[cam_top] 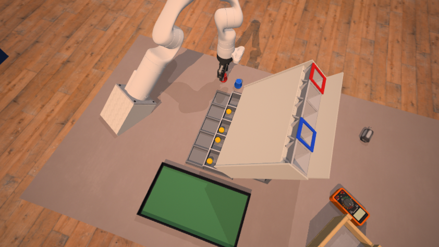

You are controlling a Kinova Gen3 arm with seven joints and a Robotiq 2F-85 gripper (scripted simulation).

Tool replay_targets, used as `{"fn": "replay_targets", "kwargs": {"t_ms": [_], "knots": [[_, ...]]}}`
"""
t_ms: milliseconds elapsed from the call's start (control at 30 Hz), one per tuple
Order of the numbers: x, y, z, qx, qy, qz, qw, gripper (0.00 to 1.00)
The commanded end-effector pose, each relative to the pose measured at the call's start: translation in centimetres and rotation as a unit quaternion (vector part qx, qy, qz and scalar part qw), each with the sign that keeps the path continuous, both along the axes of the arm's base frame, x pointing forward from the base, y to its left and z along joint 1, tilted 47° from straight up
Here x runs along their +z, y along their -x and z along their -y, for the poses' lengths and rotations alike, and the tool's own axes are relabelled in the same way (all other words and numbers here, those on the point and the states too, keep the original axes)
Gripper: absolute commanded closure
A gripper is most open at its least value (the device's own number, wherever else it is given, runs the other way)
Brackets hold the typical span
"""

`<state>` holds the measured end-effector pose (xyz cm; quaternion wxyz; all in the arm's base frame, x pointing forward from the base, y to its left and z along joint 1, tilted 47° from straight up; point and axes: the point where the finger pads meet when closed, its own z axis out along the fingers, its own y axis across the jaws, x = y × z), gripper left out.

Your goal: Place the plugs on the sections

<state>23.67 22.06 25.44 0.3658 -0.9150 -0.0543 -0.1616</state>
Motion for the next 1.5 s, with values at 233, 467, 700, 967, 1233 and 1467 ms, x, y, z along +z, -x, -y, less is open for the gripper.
{"fn": "replay_targets", "kwargs": {"t_ms": [233,467,700,967,1233,1467], "knots": [[-1.7,-0.6,-1.7,0.0,0.0,0.0,1.0,0.3],[-1.7,-0.6,-1.7,0.0,0.0,0.0,1.0,0.3],[-1.6,-0.7,-1.7,-0.001,0.001,0.001,1.0,1.0],[-1.6,-0.7,-1.7,-0.001,0.001,0.001,1.0,1.0],[-1.6,-0.7,-1.7,-0.001,0.001,0.001,1.0,1.0],[-1.6,-0.6,-1.6,-0.001,0.0,0.001,1.0,1.0]]}}
